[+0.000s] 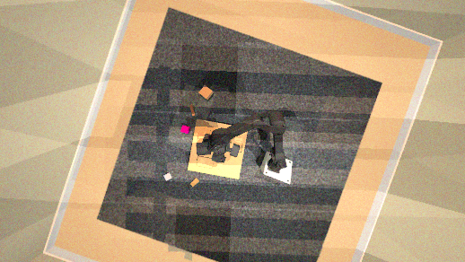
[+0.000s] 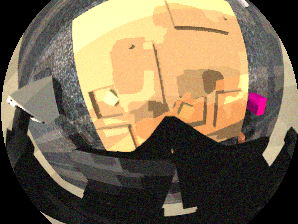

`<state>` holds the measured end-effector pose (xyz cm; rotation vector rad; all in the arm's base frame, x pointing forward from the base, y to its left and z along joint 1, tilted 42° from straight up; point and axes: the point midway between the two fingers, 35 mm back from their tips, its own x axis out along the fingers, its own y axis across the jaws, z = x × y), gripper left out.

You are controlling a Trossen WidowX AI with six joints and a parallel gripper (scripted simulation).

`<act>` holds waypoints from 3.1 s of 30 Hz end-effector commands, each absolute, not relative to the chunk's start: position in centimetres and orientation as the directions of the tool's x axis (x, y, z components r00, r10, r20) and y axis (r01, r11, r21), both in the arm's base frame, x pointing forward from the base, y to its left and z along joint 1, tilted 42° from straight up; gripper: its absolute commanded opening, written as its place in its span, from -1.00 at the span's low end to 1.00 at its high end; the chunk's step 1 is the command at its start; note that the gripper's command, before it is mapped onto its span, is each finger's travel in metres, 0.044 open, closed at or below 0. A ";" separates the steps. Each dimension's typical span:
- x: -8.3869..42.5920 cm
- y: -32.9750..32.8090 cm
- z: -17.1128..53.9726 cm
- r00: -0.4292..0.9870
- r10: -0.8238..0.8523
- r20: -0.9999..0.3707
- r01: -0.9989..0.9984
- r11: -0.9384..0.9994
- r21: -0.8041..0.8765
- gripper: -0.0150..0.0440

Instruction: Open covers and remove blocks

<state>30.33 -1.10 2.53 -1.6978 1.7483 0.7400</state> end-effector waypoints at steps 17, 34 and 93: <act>30.8 -0.7 2.2 -0.020 -0.670 -0.743 -0.990 -0.090 0.108 -0.49; 30.8 -1.4 1.3 -0.020 -0.669 -0.743 -0.990 -0.091 0.108 -0.49; 29.4 -4.9 -1.7 -0.020 -0.671 -0.741 -0.990 -0.090 0.109 -0.49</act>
